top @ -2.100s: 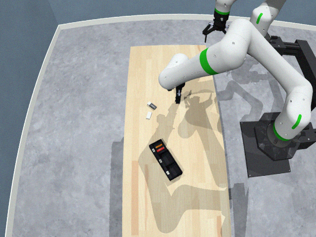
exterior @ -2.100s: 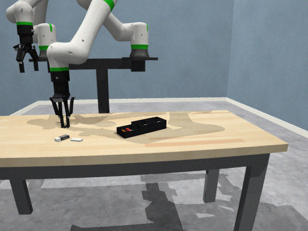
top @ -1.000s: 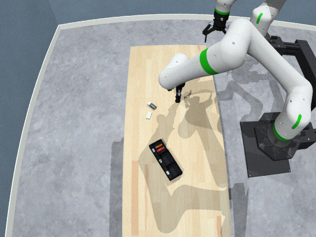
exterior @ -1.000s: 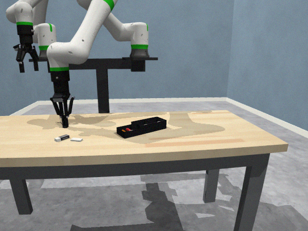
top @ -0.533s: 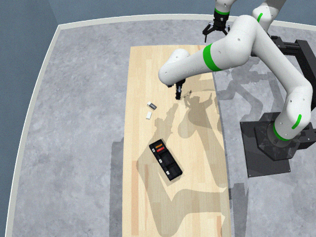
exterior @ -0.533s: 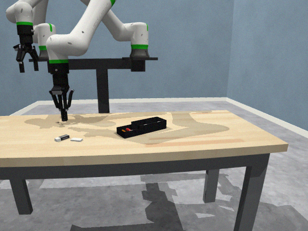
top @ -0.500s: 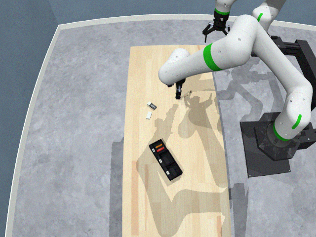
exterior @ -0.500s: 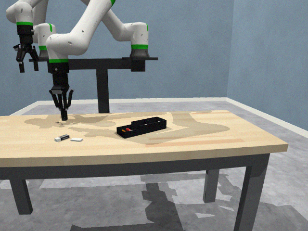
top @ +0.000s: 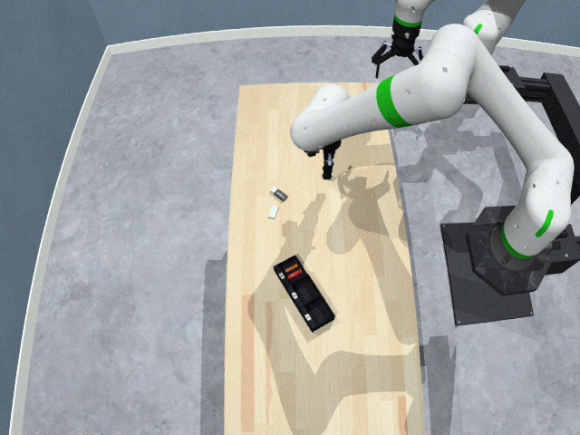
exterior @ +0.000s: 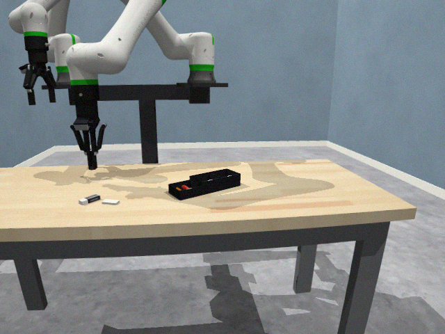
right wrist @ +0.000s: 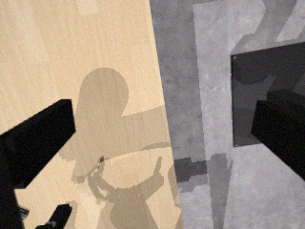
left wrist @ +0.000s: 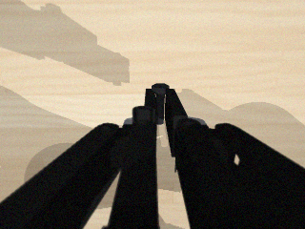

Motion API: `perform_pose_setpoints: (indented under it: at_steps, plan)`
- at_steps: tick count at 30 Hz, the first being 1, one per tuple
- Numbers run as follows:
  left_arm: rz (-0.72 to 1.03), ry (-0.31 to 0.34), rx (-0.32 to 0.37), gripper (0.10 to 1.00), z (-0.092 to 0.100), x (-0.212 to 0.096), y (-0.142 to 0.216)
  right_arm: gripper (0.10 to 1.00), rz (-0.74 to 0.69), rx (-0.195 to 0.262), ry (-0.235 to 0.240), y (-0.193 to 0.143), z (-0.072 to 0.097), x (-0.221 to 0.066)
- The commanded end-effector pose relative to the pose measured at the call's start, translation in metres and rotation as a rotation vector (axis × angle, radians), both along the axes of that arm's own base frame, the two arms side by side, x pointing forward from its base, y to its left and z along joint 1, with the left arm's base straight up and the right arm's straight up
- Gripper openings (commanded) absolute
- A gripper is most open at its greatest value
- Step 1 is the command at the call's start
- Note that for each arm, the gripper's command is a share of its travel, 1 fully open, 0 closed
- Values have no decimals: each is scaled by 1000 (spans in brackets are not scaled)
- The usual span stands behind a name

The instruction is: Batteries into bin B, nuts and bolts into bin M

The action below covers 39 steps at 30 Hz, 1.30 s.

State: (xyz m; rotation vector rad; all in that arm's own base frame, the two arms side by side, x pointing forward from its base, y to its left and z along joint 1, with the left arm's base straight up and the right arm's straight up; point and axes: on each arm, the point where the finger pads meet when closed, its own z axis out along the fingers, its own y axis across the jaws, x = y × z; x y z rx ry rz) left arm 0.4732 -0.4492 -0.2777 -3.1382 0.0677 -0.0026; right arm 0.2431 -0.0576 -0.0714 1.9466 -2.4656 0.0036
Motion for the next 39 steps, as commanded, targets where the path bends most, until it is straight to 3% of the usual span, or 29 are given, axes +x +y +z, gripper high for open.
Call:
perform_pose_setpoints:
  at_steps: [1, 5, 12, 39]
  plan:
    - [0, -1, -1, 154, 1, 1, -1, 1000, 0, 0, -1, 0, 0, 0]
    - [0, -1, -1, 154, 11, 1, -1, 1000, 0, 0, -1, 0, 0, 0]
    - [0, -2, -1, 154, 11, 5, 17, 1000, 0, 0, -1, 0, 0, 0]
    - [0, -2, -1, 154, 11, 39, 163, 1000, 0, 0, -1, 0, 0, 0]
